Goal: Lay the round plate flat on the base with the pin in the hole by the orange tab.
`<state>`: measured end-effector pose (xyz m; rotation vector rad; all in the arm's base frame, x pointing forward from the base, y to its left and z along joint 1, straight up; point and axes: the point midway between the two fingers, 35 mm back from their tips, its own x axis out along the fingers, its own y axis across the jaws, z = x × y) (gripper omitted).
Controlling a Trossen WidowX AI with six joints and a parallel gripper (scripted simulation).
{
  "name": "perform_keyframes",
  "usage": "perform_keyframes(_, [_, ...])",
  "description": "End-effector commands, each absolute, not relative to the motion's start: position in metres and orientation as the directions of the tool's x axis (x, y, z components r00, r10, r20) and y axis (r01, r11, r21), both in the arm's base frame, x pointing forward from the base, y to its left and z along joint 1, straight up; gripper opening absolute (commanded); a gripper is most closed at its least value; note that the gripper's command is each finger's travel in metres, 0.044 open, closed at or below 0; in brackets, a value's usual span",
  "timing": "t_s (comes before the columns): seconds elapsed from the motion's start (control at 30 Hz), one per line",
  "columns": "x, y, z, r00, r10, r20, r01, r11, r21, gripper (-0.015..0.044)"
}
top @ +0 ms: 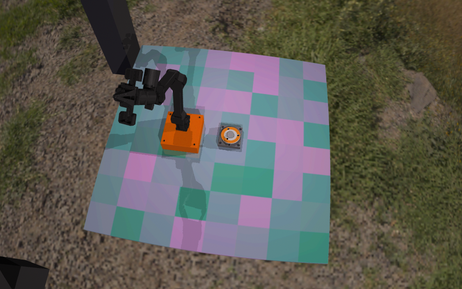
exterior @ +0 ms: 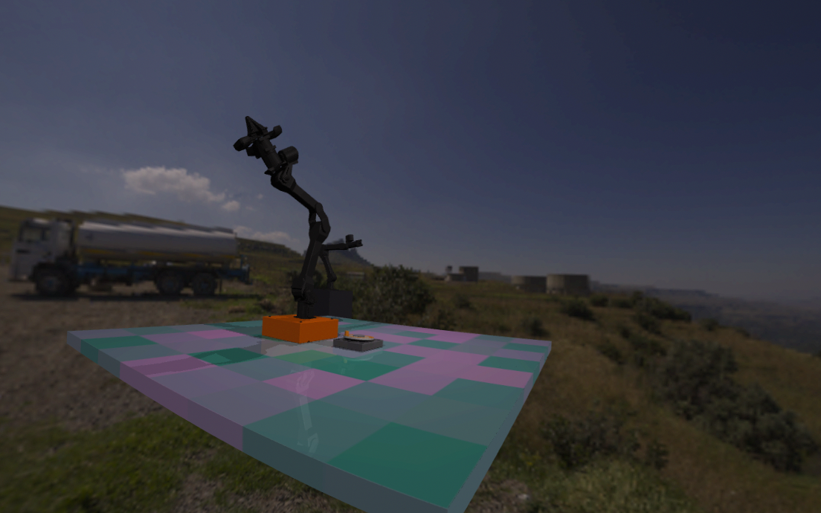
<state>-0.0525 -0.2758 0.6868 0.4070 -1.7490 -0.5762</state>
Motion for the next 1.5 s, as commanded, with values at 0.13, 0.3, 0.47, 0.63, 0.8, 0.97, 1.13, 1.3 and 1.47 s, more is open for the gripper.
perform_keyframes(0.13, [0.033,-0.352,0.607,-0.030,-0.831,0.556,0.100,0.551,0.829,0.0000])
perform_keyframes(0.3, [0.093,-0.377,0.548,0.128,-0.920,0.371,0.230,0.391,0.891,0.0000])
perform_keyframes(0.47, [0.150,-0.382,0.489,0.277,-0.943,0.183,0.380,0.283,0.881,0.0000])
perform_keyframes(0.63, [0.199,-0.372,0.434,0.401,-0.916,0.007,0.523,0.236,0.819,0.0000])
perform_keyframes(0.8, [0.254,-0.341,0.363,0.527,-0.821,-0.219,0.685,0.257,0.682,0.0000])
perform_keyframes(0.97, [0.291,-0.299,0.301,0.592,-0.693,-0.412,0.776,0.350,0.525,0.0000])
perform_keyframes(1.13, [0.312,-0.252,0.247,0.604,-0.554,-0.573,0.794,0.480,0.372,0.0000])
perform_keyframes(1.3, [0.320,-0.184,0.183,0.546,-0.361,-0.756,0.708,0.681,0.186,0.0000])
perform_keyframes(1.47, [0.308,-0.127,0.137,0.437,-0.215,-0.873,0.543,0.837,0.066,0.0000])
